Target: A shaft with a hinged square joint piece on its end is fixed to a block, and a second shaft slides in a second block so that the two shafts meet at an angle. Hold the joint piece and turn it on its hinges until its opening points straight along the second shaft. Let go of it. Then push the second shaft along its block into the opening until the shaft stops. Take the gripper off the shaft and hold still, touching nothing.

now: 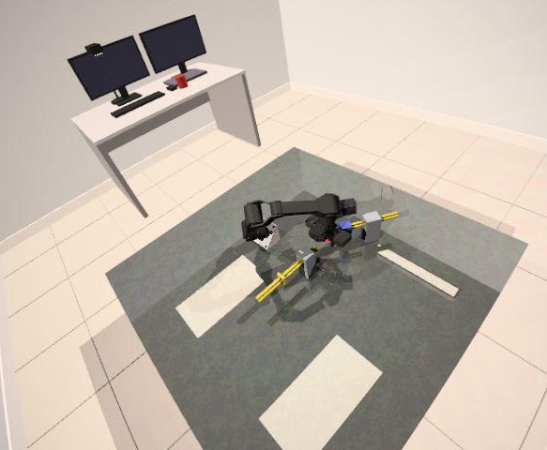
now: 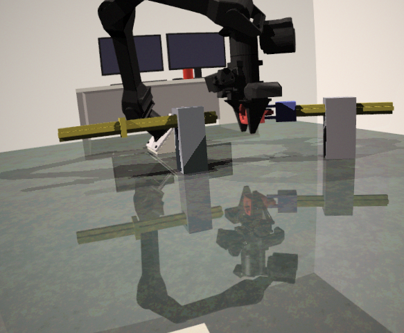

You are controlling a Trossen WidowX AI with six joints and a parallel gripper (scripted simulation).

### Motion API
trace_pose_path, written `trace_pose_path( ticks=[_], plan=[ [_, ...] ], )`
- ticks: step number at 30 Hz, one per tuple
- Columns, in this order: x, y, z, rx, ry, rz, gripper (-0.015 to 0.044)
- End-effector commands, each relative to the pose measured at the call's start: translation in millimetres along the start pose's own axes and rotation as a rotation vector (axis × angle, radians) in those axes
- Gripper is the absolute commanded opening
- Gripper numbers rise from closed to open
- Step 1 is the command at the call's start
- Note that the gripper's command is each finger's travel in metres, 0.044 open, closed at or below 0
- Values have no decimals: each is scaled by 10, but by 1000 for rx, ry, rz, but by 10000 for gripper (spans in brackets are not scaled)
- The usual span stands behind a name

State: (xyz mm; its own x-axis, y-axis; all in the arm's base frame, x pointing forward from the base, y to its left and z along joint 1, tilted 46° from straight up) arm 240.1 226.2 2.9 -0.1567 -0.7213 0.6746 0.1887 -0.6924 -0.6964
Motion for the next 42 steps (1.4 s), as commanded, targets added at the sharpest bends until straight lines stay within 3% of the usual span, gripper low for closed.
trace_pose_path(
  ticks=[1, 8, 20, 25, 31, 42],
  plan=[
    [-1, -2, 2, 0, 2, -1, 252],
    [-1, -2, 2, 0, 2, -1, 436],
    [-1, -2, 2, 0, 2, -1, 440],
    [-52, -270, -20, 19, -4, -61, 440],
    [-54, -295, -22, 20, -10, -64, 440],
    [-20, -808, -23, 55, -348, 10, 440]
  ],
)
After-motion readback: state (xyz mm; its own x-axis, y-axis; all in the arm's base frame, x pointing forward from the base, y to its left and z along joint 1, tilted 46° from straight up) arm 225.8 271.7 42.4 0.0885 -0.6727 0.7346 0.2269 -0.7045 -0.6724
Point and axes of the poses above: the point midway between the two fingers, 35 mm back from their tips, its own y axis out along the fingers, its own z axis across the jaws, x = y × z, the point moved 7 cm from there along -y, back along the fingers, and after that the axes turned 15 degrees about y, right-handed, at the moved point
